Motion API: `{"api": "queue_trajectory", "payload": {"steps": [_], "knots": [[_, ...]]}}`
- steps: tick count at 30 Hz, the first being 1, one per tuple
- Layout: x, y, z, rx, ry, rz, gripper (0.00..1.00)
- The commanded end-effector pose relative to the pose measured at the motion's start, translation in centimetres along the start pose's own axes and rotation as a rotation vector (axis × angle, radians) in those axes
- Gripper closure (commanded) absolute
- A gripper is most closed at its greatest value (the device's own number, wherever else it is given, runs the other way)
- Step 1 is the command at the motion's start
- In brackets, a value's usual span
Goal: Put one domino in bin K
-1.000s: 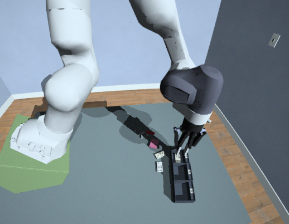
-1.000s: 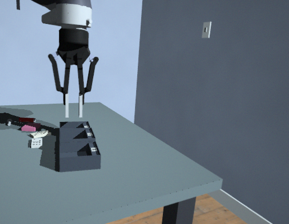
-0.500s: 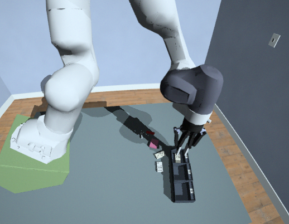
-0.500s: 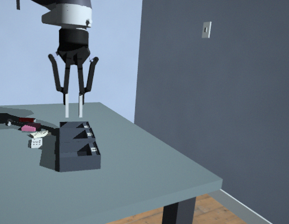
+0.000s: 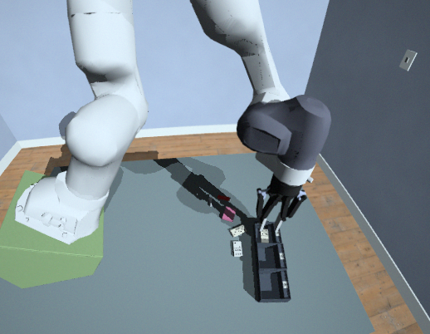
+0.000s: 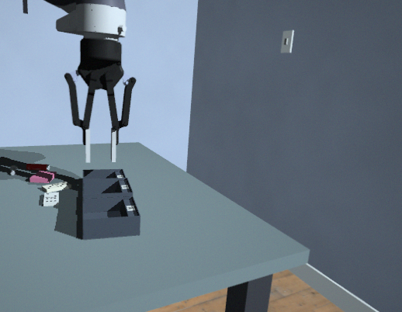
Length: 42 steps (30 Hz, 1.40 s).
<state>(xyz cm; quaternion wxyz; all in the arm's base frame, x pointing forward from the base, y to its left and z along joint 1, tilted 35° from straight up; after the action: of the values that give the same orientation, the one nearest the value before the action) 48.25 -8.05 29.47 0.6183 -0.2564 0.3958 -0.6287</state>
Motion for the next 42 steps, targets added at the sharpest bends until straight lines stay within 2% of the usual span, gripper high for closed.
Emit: {"api": "queue_trajectory", "payload": {"steps": [1, 12, 14, 29, 31, 34, 42], "knots": [[-0.1, -1.0, -0.1, -0.001, 0.004, 0.001, 0.0], [-0.1, -5.4, -0.1, -0.001, 0.004, 0.001, 0.0], [-0.1, -5.4, -0.1, -0.001, 0.004, 0.001, 0.0], [-0.1, -11.4, 0.0, -0.001, 0.004, 0.001, 0.0], [-0.1, -11.4, 0.0, -0.001, 0.004, 0.001, 0.0], [-0.1, -12.4, 0.0, -0.001, 0.004, 0.001, 0.0], [-0.1, -12.4, 0.0, -0.001, 0.004, 0.001, 0.0]]}}
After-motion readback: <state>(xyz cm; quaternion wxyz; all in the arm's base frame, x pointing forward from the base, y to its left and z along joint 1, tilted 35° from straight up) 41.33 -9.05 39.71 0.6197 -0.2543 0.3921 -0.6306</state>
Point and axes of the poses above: the point where the finger pads meet when closed, its own y axis out along the fingers, its own z axis across the jaws, x = y × z, the point moved 2 cm from there along -y, back along the fingers, and after that the axes turned 4 degrees about -y, right-handed, at the moved point
